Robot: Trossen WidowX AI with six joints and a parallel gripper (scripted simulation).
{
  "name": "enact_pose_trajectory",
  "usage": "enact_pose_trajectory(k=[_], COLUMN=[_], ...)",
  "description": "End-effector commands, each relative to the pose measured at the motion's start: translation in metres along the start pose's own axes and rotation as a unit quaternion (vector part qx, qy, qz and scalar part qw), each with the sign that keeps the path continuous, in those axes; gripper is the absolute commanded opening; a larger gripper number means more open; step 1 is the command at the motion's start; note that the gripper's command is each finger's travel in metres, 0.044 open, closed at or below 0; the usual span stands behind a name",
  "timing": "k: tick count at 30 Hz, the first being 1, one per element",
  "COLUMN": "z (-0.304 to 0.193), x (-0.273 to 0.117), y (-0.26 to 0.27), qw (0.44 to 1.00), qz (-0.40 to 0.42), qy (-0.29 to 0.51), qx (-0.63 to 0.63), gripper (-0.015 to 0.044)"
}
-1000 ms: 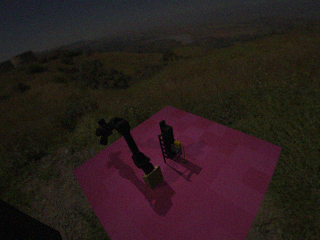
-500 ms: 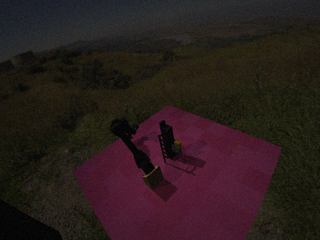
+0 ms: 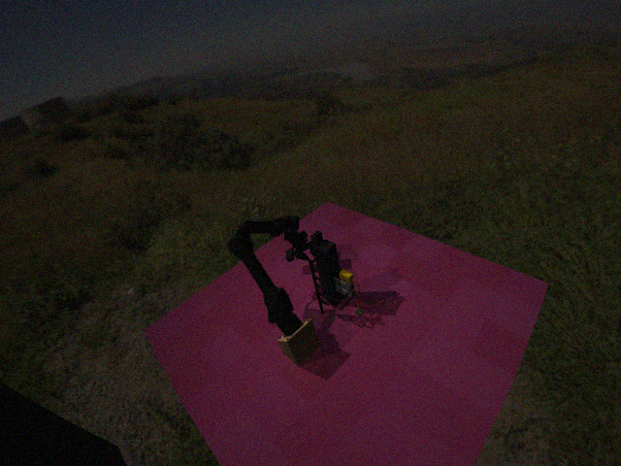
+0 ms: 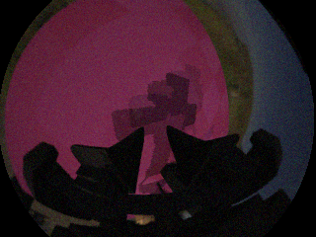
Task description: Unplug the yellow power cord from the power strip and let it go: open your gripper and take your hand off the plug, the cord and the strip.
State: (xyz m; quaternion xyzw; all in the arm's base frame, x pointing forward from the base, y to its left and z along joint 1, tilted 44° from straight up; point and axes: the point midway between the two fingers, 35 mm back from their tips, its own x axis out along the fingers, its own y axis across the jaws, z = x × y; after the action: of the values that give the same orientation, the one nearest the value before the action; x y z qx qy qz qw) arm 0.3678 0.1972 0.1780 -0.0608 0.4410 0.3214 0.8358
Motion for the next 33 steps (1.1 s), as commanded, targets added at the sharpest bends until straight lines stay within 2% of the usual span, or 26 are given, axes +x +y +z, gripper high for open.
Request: enact_pose_trajectory(k=[1,8,16,18,22,24,33], z=[-0.032,-0.108,-0.207,-0.228,-0.278,-0.292,-0.294], x=[0.004,-0.01,-0.047,-0.058,-0.086,-0.095,-0.097], y=[-0.065,-0.161,-0.228,-0.232,-0.235,-0.234,-0.234], qw=[0.989,0.911,0.727,0.664,0.471,0.402,0.394], qz=[-0.02,-0.043,-0.033,-0.024,0.007,0.02,0.022], qy=[0.052,0.118,0.156,0.165,0.181,0.185,0.185], qx=[0.139,0.393,0.667,0.729,0.863,0.896,0.9], gripper=[0.016,0.016,0.016,0.016,0.016,0.016,0.016])
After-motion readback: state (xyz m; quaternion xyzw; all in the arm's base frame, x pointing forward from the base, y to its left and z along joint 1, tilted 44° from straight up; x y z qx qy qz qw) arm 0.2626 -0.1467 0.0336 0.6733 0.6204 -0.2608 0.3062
